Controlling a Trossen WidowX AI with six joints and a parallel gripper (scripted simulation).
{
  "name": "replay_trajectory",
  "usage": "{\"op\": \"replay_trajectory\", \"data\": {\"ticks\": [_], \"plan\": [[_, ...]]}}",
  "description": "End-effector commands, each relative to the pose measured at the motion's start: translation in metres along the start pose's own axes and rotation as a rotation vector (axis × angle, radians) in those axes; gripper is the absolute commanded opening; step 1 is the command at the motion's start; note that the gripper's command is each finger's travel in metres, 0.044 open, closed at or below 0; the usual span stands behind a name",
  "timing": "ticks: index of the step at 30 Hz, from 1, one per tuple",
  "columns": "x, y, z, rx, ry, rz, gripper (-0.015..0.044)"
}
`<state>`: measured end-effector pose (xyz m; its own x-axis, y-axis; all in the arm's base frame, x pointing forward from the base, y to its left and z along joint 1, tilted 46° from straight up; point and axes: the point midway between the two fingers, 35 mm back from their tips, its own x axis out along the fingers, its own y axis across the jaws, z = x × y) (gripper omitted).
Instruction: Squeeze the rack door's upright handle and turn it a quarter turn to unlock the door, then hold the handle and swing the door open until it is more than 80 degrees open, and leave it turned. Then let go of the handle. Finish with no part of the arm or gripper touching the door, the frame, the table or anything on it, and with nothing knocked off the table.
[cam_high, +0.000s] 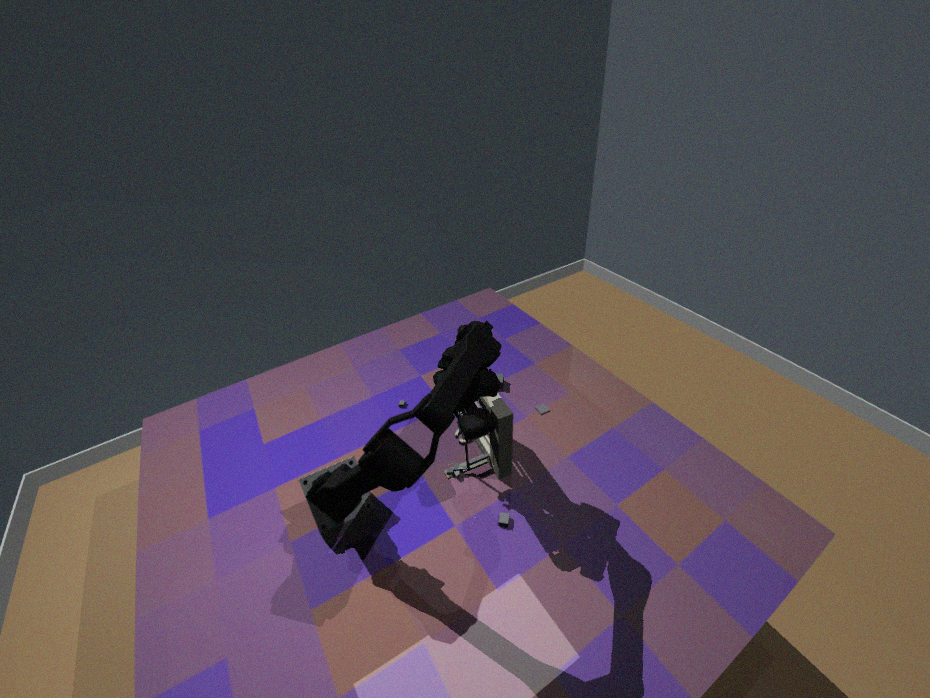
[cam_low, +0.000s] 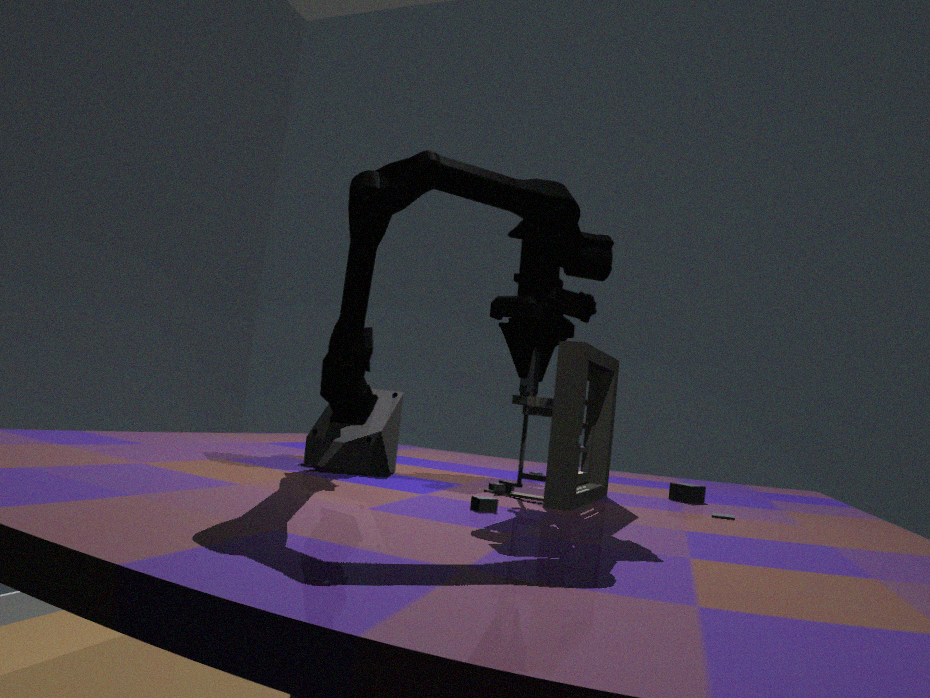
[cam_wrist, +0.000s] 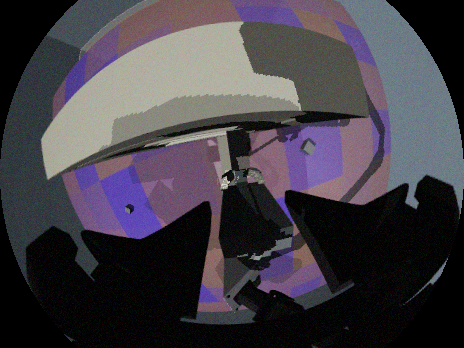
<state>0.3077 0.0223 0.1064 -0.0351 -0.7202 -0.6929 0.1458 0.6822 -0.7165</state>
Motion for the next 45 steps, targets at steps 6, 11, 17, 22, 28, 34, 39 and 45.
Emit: {"op": "replay_trajectory", "data": {"ticks": [6, 11, 17, 22, 28, 34, 39, 45], "plan": [[0.0041, 0.0010, -0.0015, -0.015, 0.013, 0.001, 0.0101], [0.0041, 0.0010, -0.0015, -0.015, 0.013, 0.001, 0.0048], [0.0041, 0.0010, -0.0015, -0.015, 0.013, 0.001, 0.0012], [0.0041, 0.0010, -0.0015, 0.058, 0.013, 0.000, 0.0012], [0.0041, 0.0010, -0.0015, 0.354, 0.013, -0.001, 0.0012], [0.0042, 0.0011, -0.0018, 0.649, 0.014, -0.003, 0.0012], [0.0042, 0.0011, -0.0019, 0.896, 0.014, -0.005, 0.0012], [0.0042, 0.0011, -0.0019, 1.191, 0.013, -0.007, 0.0012]]}}
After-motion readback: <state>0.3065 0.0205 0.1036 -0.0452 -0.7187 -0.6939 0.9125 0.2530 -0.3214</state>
